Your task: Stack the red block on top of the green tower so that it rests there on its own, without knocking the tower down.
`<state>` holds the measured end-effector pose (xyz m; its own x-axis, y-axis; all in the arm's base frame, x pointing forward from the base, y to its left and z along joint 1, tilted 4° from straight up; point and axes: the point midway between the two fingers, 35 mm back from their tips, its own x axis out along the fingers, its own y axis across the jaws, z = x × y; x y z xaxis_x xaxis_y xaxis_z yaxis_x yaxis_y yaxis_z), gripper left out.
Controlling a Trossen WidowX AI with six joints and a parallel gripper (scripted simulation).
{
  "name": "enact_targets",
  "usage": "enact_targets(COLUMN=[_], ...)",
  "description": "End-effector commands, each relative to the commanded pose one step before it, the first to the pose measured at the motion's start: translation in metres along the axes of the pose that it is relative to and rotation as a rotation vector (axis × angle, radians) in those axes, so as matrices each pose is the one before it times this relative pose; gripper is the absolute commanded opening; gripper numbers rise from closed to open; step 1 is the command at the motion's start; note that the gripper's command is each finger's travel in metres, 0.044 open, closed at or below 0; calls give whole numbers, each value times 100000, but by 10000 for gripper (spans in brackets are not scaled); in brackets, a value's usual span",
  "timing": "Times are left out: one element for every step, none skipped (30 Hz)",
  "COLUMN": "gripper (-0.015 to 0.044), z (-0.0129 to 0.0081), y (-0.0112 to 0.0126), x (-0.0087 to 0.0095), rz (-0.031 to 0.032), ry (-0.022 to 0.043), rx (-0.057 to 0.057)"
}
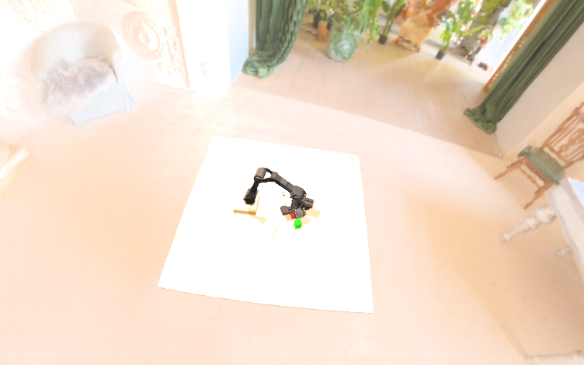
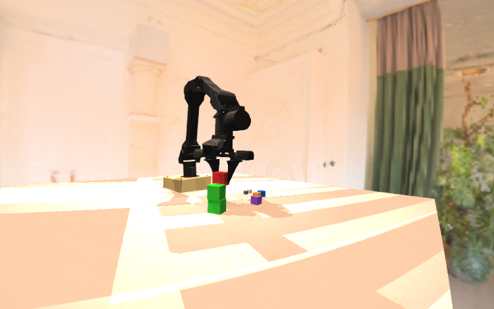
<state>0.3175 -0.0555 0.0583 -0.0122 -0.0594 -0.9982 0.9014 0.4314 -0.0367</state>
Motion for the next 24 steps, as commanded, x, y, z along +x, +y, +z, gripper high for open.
enact_targets(gripper=[0, 0, 0, 0, 0, 0, 0, 0, 0, 0, 0, 0, 0, 0, 0, 0, 0, 0, 0, 0, 0, 0, 0, 0], z=[51, 0, 0, 0, -1, -3, -3, -1, 0, 0, 0, 18, -1, -1, 0, 73, 219, 366, 440, 436, 438, 441, 443, 443], y=[41, 1, 1, 1, -1, -4, -4, -2, 0, 0, 0, 61, 0, -1, -1, 21, 62, 100, 119, 114, 107, 100, 94, 87], x=[-2240, -497, -499, -500, -403, -303, -189, -65, 0, 0, 0, 332, -143, -143, -48, -5, -14, -21, -25, -22, -18, -14, -9, -6], rz=[336, 2, 2, 2, 1, 1, 0, 0, 0, 0, 0, 323, -137, -137, -46, 27, 80, 134, 85, 41, 41, 40, 39, 28], ry=[-492, 2, 2, 2, 2, 1, 1, 0, 0, 0, 0, 13, -7, -7, -2, 8, 23, 36, 3, -19, -21, -22, -23, -28], rx=[405, 0, 0, 0, 0, 0, 0, 0, 0, 0, 0, -331, 142, 142, 47, 18, 54, 91, 55, 24, 24, 24, 24, 16])
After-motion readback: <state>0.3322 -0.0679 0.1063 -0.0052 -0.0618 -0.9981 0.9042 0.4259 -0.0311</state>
